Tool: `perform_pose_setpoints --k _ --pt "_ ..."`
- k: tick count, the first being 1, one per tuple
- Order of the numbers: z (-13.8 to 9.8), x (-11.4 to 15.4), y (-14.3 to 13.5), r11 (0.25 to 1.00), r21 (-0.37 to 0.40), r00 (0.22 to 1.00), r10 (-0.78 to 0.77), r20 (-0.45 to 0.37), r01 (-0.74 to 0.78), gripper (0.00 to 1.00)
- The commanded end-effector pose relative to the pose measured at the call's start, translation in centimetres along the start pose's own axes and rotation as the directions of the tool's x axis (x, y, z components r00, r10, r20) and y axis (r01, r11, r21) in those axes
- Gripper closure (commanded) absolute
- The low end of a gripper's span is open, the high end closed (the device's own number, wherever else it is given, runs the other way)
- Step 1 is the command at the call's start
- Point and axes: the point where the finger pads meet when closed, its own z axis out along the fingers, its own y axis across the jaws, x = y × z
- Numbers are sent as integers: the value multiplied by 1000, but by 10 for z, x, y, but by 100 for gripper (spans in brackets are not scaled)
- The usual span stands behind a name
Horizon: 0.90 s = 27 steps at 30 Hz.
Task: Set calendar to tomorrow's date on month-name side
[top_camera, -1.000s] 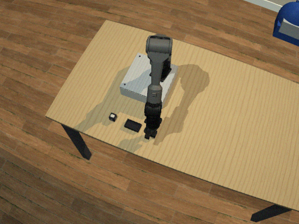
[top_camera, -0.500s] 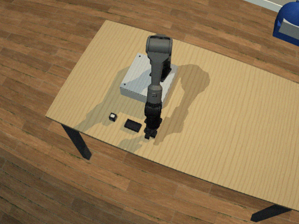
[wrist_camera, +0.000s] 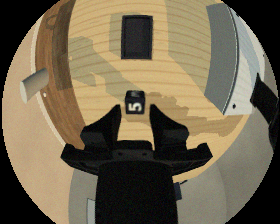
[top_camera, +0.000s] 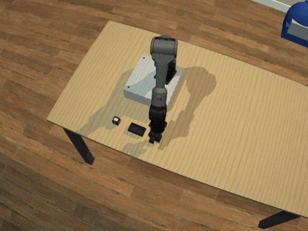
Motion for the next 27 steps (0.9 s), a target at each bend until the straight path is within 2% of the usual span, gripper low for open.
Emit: perform_pose_setpoints --k 1,16,27 --pt "0 0 0 1000 1 1000 0 -1 0 41" --pt "1 0 -1 1000 1 1000 0 0 0 41" --pt "10 0 -1 1000 3 1000 0 0 0 41"
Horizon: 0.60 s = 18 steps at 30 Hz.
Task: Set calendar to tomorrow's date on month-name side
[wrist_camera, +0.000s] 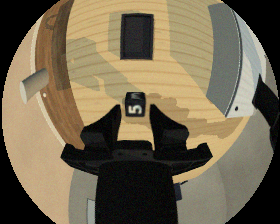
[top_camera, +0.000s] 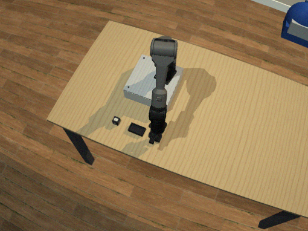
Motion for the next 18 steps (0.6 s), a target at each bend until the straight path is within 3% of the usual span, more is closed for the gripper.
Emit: perform_pose_setpoints --k 1,18 --pt "5 0 -2 1000 5 1000 -1 1 1 41" --pt "22 0 -1 1000 4 1000 -1 0 1 41"
